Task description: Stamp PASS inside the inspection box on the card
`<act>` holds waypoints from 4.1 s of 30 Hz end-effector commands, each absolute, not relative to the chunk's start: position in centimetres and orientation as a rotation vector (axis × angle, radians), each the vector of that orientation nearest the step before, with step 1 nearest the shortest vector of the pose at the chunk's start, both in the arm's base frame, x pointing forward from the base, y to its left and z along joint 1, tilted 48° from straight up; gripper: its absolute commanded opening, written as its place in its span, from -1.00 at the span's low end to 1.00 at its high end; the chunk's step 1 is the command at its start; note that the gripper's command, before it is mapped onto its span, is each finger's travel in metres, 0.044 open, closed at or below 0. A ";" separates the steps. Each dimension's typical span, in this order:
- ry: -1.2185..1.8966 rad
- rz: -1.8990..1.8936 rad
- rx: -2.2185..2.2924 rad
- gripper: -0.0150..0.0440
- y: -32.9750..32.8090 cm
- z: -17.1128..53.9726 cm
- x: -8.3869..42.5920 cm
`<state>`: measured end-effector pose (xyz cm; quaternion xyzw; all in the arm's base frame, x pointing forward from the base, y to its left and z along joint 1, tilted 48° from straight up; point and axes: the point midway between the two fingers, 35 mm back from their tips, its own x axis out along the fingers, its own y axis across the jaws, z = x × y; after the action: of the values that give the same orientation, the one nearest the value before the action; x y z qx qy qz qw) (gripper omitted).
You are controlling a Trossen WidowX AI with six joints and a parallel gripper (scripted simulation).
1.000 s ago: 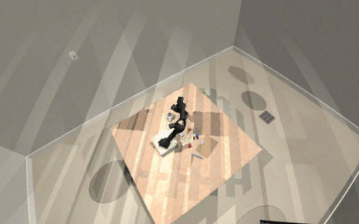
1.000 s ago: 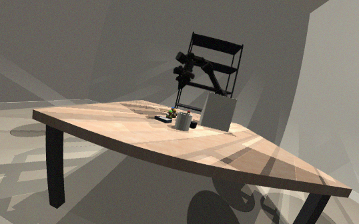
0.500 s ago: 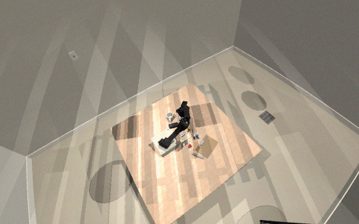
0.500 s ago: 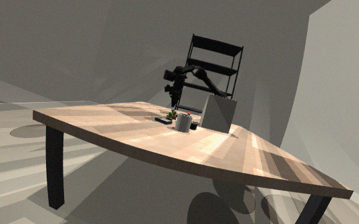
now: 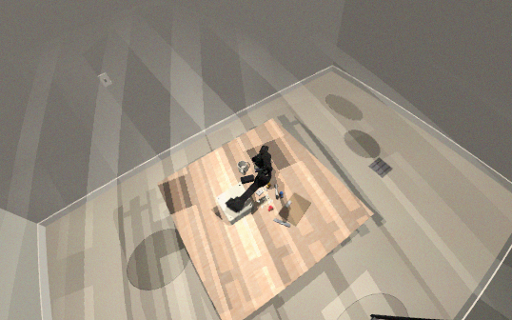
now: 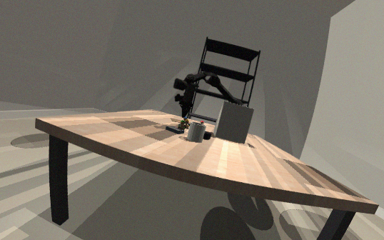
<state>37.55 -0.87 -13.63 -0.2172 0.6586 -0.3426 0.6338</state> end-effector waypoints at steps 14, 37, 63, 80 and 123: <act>1.514 -0.787 -0.507 0.26 -3.2 -15.8 37.0; 1.514 -0.790 -0.509 0.26 -5.4 -17.7 36.5; 1.511 -0.788 -0.501 -0.49 -4.9 -17.3 36.8; 1.511 -0.786 -0.500 -0.49 -4.3 -16.8 36.9; 1.512 -0.782 -0.497 -0.49 -2.8 -15.4 37.2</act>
<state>37.18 -2.90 -15.48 -0.2201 0.6597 -0.3416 0.6322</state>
